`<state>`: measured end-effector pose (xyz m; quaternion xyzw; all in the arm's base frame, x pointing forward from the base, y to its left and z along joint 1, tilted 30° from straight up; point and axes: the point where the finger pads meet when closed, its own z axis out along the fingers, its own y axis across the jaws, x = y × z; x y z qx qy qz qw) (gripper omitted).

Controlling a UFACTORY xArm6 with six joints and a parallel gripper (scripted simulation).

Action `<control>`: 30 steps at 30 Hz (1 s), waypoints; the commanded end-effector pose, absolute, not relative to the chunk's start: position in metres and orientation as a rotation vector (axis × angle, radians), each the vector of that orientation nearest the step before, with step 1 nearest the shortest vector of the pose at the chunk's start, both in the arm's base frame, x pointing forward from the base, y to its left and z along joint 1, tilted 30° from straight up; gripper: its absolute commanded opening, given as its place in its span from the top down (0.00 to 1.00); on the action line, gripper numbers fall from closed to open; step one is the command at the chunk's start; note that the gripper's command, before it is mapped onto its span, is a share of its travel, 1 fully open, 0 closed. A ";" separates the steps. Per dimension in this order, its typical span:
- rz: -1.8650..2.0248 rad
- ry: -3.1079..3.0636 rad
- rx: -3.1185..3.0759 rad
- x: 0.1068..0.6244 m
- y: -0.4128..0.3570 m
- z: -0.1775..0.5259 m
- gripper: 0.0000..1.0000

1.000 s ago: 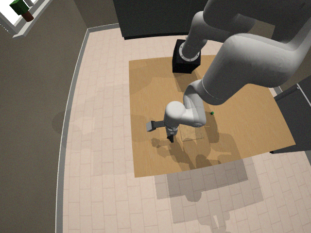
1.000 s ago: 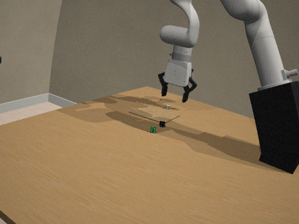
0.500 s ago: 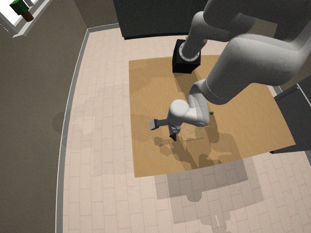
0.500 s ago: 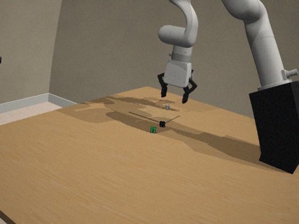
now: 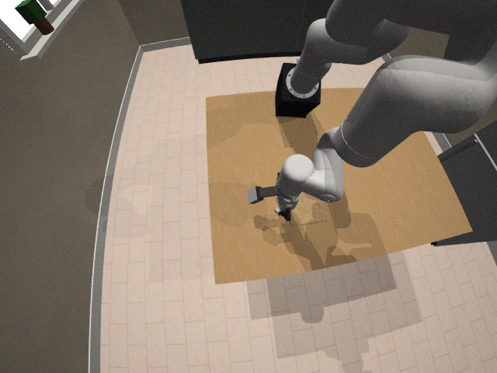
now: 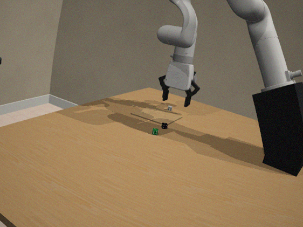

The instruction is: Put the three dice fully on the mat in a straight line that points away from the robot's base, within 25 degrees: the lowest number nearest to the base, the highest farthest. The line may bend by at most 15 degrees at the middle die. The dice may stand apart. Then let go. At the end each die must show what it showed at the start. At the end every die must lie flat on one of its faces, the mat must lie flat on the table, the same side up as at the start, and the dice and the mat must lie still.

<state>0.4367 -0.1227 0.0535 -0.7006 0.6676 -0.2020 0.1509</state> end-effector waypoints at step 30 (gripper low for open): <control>-0.601 1.910 -2.003 0.414 -0.061 0.036 0.00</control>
